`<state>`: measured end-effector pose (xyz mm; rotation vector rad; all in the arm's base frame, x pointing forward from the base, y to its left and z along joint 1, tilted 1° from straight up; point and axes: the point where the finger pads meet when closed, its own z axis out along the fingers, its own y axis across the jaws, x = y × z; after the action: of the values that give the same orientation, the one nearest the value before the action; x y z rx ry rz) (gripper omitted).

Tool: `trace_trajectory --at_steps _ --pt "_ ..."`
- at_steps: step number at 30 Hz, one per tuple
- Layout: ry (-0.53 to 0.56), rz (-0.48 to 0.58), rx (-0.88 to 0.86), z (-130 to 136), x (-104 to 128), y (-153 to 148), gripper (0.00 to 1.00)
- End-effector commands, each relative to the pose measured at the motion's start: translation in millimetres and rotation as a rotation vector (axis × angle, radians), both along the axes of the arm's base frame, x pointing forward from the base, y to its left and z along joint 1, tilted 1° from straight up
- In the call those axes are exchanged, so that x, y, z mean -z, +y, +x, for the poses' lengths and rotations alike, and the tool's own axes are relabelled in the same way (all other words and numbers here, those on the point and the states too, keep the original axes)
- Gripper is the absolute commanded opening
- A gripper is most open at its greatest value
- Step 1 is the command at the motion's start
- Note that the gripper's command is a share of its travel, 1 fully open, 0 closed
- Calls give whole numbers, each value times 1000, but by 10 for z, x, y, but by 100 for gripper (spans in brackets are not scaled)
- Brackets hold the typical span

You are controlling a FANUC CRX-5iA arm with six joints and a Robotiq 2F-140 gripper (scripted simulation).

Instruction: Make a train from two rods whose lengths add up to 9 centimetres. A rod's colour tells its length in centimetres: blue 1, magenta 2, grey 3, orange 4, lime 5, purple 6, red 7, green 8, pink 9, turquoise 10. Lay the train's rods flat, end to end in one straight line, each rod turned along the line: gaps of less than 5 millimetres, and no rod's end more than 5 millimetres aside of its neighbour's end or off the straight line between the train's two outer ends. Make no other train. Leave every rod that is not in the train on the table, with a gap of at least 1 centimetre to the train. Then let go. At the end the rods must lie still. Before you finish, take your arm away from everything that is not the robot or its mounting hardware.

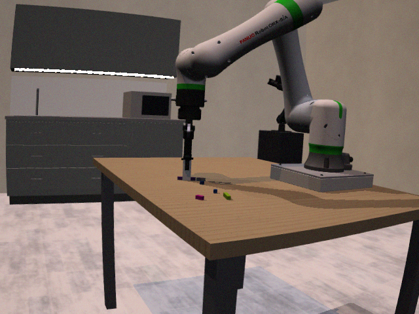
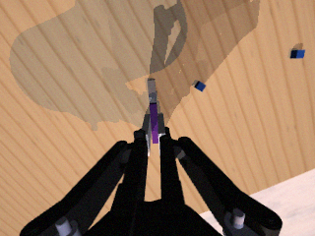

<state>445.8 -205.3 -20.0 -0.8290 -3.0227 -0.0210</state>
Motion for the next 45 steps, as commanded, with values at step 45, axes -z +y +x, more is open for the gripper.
trace_trajectory --at_steps 45 --pt "0 0 0 4 -823 -13 15"
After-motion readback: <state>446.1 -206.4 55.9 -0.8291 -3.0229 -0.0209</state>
